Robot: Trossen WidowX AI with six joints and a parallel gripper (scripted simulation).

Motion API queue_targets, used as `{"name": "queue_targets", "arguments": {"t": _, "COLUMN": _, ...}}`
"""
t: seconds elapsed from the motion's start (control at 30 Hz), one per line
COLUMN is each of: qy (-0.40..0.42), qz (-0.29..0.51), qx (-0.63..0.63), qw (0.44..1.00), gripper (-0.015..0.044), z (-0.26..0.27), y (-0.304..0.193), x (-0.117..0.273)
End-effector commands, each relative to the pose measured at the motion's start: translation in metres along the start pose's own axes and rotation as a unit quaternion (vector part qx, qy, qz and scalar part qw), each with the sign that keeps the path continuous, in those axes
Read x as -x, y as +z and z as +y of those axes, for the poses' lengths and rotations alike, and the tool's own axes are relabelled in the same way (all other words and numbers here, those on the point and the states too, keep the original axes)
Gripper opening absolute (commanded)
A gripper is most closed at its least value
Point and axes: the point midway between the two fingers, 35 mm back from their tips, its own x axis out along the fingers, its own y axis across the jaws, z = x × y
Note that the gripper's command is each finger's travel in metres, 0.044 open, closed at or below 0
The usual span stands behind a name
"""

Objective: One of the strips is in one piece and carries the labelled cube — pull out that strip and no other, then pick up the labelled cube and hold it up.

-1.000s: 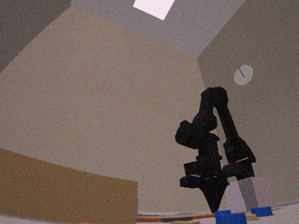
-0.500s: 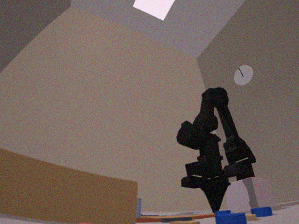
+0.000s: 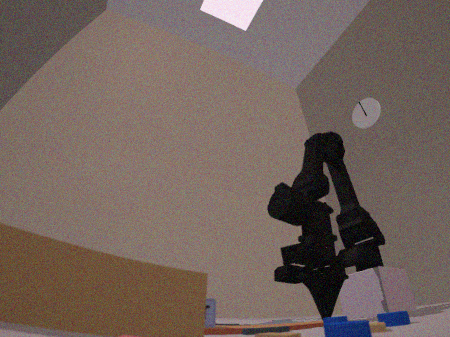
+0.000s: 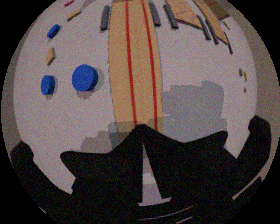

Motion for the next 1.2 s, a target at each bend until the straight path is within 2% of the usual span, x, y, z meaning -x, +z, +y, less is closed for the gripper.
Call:
{"name": "queue_targets", "arguments": {"t": 0.0, "qy": 0.001, "qz": 0.026, "qx": 0.003, "qw": 1.000, "gripper": 0.0000, "z": 0.0003, "y": -0.0184, "x": -0.0059}}
{"name": "queue_targets", "arguments": {"t": 1.17, "qy": 0.001, "qz": 0.026, "qx": 0.003, "qw": 1.000, "gripper": 0.0000, "z": 0.0001, "y": -0.0279, "x": -0.0055}}
